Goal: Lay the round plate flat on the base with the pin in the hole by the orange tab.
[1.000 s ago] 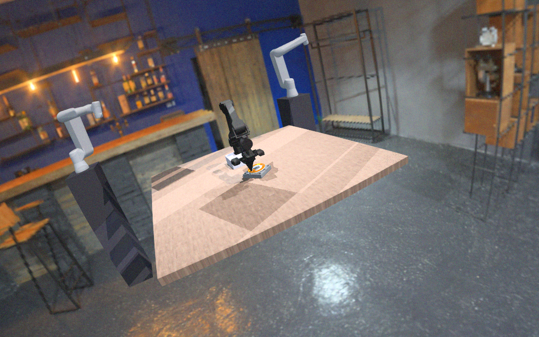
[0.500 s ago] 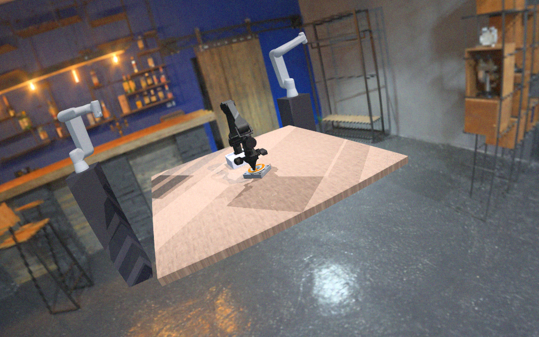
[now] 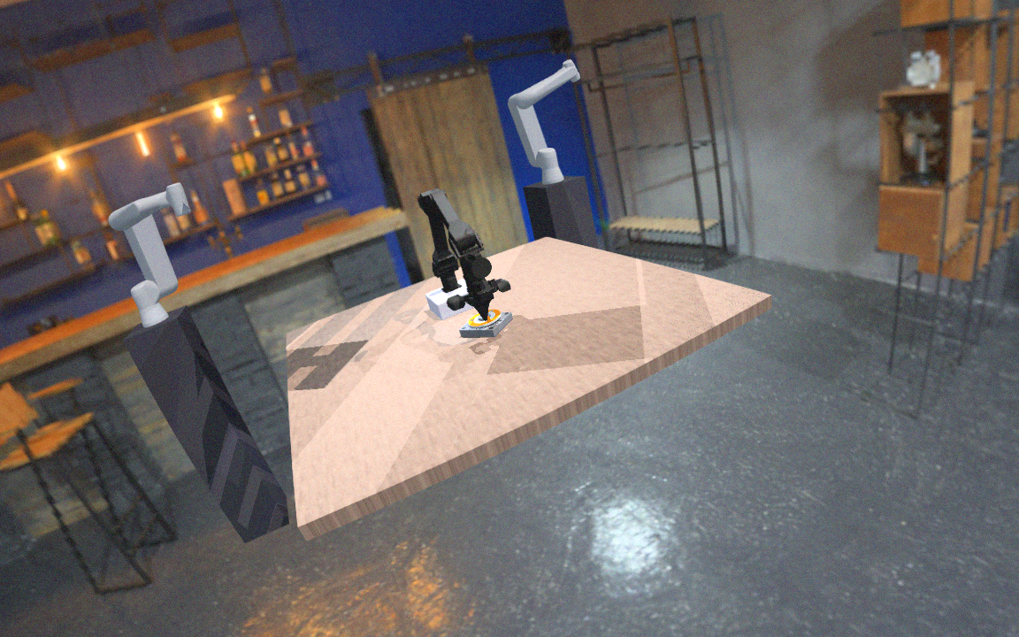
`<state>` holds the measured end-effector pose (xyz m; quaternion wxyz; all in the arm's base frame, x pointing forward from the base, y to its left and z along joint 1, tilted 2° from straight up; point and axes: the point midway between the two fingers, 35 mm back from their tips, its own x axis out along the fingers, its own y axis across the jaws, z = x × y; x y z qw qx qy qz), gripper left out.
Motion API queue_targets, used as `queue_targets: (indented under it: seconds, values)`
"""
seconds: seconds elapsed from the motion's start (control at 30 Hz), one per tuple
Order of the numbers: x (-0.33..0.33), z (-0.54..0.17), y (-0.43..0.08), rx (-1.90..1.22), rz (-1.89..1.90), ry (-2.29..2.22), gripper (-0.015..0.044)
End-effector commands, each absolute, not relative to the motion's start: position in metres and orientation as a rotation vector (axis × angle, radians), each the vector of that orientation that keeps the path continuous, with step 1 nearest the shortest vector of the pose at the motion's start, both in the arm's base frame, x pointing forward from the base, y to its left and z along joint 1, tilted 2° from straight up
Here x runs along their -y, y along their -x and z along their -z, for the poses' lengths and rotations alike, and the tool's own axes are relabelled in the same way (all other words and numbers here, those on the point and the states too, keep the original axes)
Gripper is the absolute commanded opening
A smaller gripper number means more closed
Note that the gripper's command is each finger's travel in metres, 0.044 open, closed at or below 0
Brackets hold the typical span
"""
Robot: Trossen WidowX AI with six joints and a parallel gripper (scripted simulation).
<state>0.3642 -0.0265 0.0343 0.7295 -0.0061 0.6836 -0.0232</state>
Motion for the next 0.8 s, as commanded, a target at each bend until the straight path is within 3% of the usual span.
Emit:
queue_targets:
  seconds: [0.0,0.77]
  values:
    - [0.02,-0.032,-0.364,-1.517,0.044,0.009,0.0]
    - [-0.001,-0.032,-0.363,-1.517,0.043,0.007,0.0]
